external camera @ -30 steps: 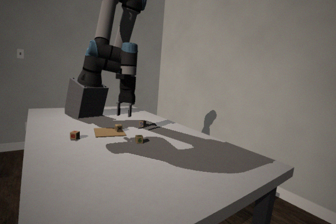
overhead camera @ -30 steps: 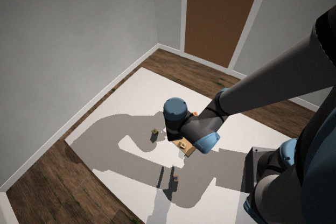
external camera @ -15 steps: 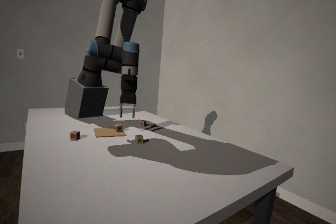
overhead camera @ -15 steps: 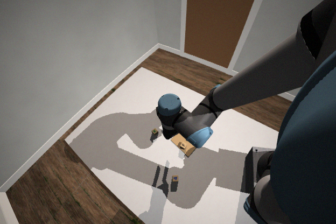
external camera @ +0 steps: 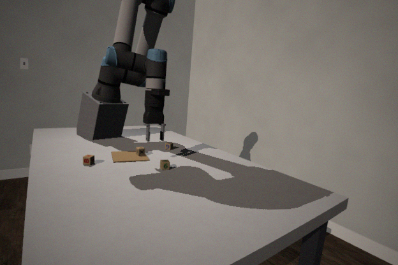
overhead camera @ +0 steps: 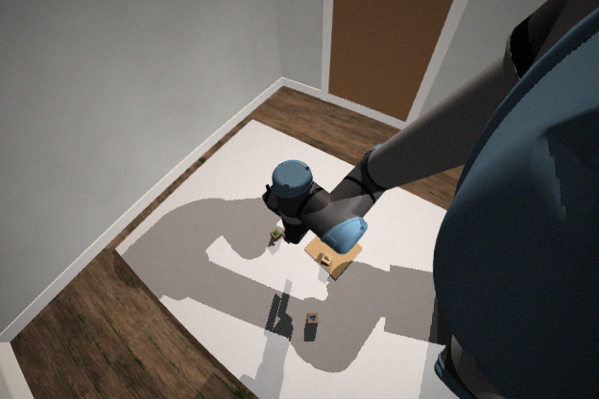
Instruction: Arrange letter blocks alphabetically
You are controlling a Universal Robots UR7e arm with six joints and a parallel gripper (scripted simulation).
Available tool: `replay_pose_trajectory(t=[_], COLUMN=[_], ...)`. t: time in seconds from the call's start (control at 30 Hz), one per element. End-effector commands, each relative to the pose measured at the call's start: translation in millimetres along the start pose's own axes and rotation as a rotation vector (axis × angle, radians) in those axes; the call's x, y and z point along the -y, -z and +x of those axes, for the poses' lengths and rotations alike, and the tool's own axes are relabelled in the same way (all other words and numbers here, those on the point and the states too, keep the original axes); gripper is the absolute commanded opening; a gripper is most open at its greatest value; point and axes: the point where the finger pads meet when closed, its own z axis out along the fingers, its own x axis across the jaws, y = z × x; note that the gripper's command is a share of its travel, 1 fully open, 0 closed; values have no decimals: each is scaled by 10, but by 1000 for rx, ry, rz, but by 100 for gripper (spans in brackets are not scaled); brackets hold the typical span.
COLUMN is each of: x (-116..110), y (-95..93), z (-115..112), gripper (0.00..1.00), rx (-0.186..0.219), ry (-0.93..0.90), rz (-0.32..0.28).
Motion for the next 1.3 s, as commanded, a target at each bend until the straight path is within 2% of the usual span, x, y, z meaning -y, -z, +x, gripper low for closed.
replay_pose_trajectory(t=[0.0,1.27], x=[87,544], y=[1,-19], z=[-27,-167], gripper=[100,100], rx=[0,-1], ry=[136,1068], rz=[1,1])
